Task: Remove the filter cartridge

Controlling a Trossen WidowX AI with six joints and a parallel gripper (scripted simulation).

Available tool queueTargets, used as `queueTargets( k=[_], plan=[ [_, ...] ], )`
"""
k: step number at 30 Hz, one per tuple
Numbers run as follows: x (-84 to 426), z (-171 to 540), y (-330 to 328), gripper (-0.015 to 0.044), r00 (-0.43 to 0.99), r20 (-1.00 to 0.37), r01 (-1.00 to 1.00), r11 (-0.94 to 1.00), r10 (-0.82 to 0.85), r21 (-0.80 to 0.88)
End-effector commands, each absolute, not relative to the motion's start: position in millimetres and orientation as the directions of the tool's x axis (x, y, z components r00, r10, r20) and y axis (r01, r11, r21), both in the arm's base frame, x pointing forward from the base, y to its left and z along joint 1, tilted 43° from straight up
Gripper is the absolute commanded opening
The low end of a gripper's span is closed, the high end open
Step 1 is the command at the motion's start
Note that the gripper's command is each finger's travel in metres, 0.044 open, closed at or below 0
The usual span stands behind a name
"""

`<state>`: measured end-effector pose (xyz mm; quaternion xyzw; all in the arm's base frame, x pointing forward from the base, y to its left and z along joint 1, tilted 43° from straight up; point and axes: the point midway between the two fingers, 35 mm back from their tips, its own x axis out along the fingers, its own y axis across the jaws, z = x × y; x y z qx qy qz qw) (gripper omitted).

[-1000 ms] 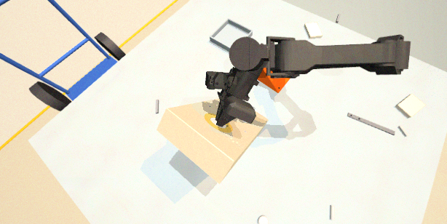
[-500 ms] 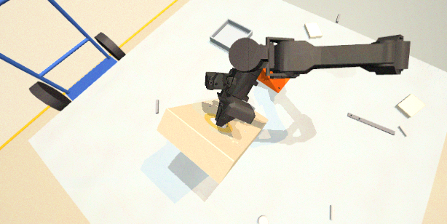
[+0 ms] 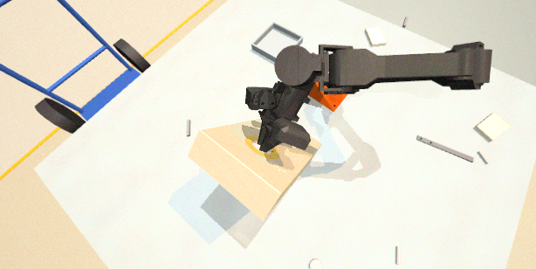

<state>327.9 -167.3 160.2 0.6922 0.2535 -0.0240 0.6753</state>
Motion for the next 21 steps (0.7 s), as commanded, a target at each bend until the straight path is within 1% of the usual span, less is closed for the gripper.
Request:
queueTargets(
  k=[1, 11, 21],
  plan=[
    [331.7, 158.9, -165.0, 0.0, 0.868, -0.381, 0.34, 0.179, 0.318, 0.923],
    [332.6, 158.5, -164.6, 0.0, 0.868, -0.382, 0.197, 0.485, 0.318, 0.852],
    [332.7, 158.5, -164.5, 0.0, 0.868, -0.382, 0.029, 0.734, 0.318, 0.678]
  ],
)
